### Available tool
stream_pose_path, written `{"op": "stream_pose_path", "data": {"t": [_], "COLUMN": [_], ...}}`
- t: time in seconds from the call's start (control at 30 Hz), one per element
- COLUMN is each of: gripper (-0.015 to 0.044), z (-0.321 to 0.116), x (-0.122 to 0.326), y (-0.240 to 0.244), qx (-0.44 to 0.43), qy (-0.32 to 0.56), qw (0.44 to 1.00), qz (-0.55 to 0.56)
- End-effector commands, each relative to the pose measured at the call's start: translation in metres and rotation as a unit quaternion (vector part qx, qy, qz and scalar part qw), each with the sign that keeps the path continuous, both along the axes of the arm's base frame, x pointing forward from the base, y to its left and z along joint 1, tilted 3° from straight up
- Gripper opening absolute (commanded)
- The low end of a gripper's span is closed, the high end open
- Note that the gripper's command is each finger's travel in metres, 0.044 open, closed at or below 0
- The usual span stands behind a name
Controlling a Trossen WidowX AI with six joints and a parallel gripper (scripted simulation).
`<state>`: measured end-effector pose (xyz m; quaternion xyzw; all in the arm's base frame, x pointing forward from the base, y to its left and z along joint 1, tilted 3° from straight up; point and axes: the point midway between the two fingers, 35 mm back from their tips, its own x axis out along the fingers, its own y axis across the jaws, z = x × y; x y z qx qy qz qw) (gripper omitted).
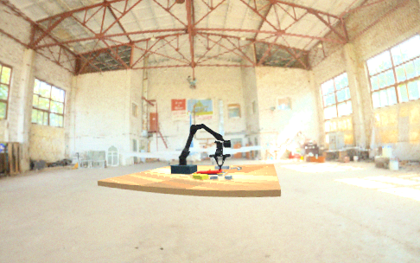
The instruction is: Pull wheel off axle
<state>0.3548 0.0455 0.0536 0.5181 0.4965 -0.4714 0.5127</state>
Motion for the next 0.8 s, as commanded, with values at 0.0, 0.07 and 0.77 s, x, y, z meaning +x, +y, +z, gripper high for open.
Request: {"op": "stream_pose_path", "data": {"t": [0.0, 0.07, 0.77], "gripper": [0.0000, 0.0000, 0.0000], "z": [0.002, 0.002, 0.041], "x": [0.000, 0.000, -0.005], "y": [0.000, 0.000, -0.001], "qx": [0.000, 0.000, 0.000], "qy": [0.000, 0.000, -0.001], "qw": [1.000, 1.000, 1.000], "qz": [-0.001, -0.001, -0.002]}}
